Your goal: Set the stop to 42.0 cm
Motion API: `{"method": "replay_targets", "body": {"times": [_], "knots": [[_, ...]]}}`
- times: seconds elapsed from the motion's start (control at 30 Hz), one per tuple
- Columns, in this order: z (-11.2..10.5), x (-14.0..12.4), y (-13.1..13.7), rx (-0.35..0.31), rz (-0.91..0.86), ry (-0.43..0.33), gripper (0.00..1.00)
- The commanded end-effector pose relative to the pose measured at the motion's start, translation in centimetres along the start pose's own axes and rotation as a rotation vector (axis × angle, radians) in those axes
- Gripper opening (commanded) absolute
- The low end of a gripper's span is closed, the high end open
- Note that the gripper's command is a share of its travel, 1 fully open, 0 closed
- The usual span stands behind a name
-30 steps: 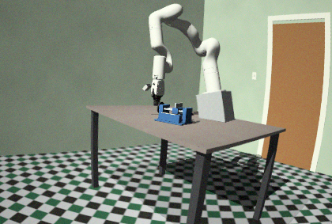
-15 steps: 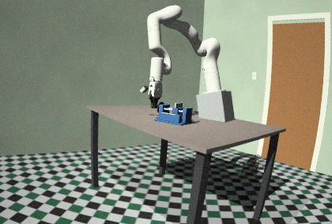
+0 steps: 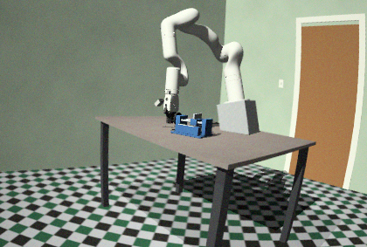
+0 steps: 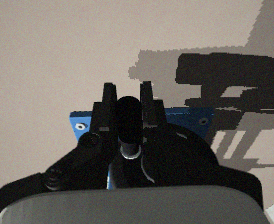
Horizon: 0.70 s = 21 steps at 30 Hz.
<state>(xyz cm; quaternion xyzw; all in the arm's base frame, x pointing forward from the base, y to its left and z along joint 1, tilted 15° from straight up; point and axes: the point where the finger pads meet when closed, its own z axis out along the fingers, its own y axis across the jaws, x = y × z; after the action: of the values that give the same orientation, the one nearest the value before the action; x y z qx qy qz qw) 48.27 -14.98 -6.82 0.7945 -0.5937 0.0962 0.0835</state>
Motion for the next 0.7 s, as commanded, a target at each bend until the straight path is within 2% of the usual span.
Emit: {"method": "replay_targets", "body": {"times": [0.0, 0.67], "knots": [[0.4, 0.0, 0.3, 0.002, 0.0, 0.001, 0.06], [1.4, 0.0, 2.0, 0.002, 0.0, 0.001, 0.06]]}}
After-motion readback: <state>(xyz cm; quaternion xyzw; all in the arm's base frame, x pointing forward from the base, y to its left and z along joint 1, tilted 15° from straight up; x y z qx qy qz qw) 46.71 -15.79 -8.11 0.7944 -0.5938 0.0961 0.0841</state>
